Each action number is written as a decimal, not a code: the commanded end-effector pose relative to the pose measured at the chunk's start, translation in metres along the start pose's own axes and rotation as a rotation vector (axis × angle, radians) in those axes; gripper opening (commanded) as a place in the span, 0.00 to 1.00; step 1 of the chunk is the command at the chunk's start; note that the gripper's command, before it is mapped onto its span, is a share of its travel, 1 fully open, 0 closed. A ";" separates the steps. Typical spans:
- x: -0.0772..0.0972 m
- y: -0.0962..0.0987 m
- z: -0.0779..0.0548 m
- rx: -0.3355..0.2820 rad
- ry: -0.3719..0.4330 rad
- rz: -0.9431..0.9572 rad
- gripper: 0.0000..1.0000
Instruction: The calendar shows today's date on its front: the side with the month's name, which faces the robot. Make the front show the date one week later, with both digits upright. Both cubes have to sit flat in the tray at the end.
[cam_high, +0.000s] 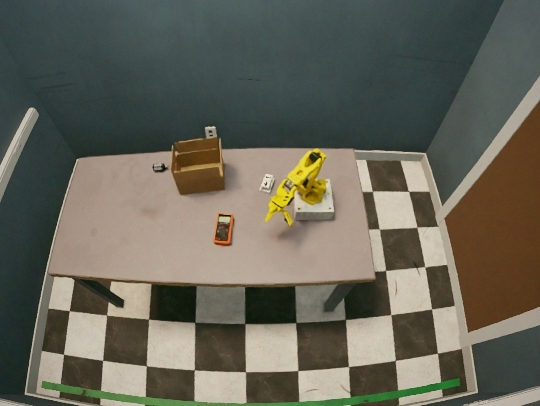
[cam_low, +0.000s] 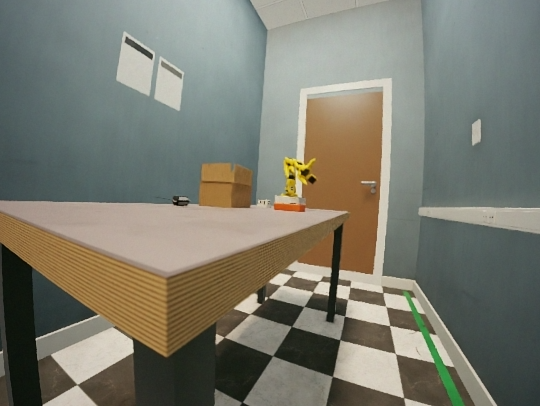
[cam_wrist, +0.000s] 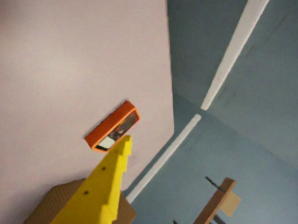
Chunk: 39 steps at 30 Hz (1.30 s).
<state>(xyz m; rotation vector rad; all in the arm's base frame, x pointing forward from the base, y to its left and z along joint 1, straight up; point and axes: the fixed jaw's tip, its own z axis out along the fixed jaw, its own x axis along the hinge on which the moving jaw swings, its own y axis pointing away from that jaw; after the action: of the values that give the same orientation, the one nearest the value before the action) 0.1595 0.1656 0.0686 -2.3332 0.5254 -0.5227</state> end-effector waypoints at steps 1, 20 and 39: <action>0.000 -0.001 0.000 0.003 0.000 0.001 1.00; 0.000 0.000 0.000 0.003 0.000 0.001 1.00; 0.030 0.026 -0.001 -0.108 0.073 -0.079 0.91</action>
<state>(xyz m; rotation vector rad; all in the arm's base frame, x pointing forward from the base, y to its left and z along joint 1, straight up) 0.1751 0.1456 0.0665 -2.3882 0.5118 -0.6168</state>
